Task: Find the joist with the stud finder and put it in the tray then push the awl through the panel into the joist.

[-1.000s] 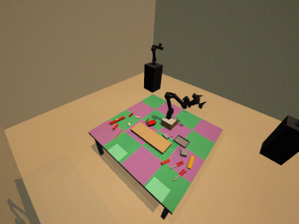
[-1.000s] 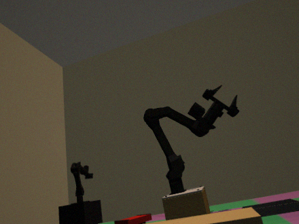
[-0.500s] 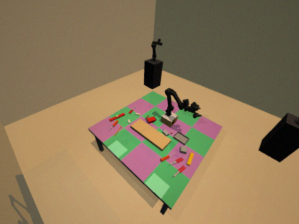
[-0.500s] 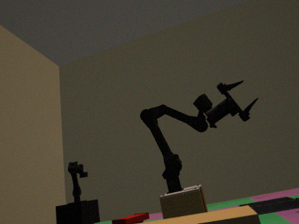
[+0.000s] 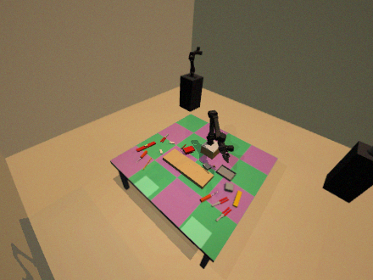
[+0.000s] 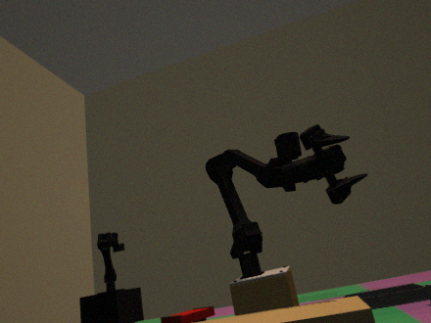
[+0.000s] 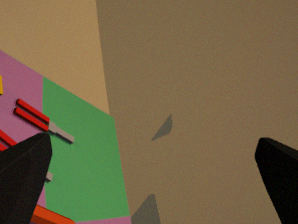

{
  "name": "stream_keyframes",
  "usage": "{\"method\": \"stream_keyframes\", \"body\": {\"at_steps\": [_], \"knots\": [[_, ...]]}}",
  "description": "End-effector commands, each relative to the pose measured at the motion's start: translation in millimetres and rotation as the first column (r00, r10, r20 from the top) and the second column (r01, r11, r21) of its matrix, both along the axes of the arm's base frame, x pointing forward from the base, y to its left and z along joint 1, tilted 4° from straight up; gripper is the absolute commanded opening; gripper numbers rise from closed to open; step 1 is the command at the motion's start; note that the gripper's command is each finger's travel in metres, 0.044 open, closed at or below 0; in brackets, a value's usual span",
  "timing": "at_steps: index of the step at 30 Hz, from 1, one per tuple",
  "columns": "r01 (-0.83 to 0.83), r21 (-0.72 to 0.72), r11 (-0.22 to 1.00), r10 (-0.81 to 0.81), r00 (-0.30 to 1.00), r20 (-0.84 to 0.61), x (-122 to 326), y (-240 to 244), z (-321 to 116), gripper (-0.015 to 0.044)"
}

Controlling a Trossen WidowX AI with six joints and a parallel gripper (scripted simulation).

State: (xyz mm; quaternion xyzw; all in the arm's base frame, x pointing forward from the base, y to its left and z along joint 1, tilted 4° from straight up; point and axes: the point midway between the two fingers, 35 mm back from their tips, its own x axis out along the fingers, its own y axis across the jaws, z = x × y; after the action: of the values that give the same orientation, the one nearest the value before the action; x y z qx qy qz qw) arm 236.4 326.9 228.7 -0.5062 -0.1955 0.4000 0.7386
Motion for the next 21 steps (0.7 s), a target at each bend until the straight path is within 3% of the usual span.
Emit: {"method": "stream_keyframes", "body": {"at_steps": [1,10,16,21], "knots": [[0.166,-0.069,0.984,-0.175,0.973,-0.148,45.4,-42.0,-31.0,0.0440],[0.507,-0.239,0.828,-0.557,0.704,-0.441,104.3,-165.2,-97.1,0.0440],[0.680,-0.347,0.646,-0.705,0.358,-0.612,108.0,-256.2,-134.9,0.0440],[0.778,-0.462,0.425,-0.718,-0.021,-0.696,86.8,-336.4,-162.0,0.0440]]}}
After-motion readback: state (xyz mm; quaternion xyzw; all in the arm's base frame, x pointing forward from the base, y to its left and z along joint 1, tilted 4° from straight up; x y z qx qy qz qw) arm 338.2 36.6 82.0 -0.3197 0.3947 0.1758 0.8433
